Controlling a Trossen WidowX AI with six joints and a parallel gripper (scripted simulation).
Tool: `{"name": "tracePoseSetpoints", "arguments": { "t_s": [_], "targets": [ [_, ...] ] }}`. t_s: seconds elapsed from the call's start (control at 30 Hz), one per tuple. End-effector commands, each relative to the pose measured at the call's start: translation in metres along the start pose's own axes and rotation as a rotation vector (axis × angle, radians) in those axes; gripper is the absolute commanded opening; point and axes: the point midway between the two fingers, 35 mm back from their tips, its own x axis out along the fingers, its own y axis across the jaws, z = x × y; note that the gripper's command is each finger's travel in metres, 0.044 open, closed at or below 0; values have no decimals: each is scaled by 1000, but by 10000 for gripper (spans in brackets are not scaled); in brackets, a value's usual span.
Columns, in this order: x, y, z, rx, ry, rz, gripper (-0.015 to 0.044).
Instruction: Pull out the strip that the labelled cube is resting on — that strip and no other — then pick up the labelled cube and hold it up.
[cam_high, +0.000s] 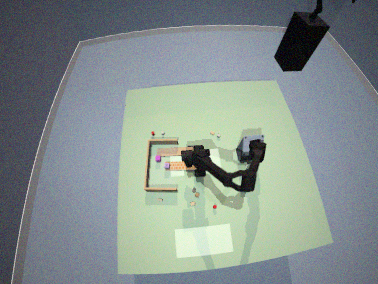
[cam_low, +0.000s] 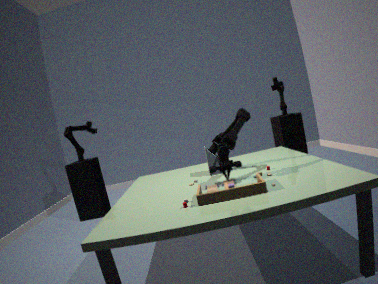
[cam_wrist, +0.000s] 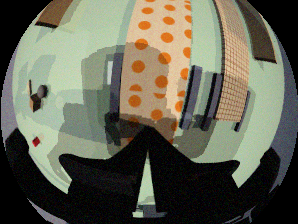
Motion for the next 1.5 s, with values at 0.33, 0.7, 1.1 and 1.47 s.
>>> {"name": "tracePoseSetpoints", "arguments": {
  "t_s": [0.33,0.7,1.1,1.47],
  "targets": [
    [5,0,-29,12,23,2,0],
    [5,0,-45,13,24,2,0],
    [5,0,-63,14,24,2,0],
    [4,1,-78,14,25,2,0]
  ]
}}
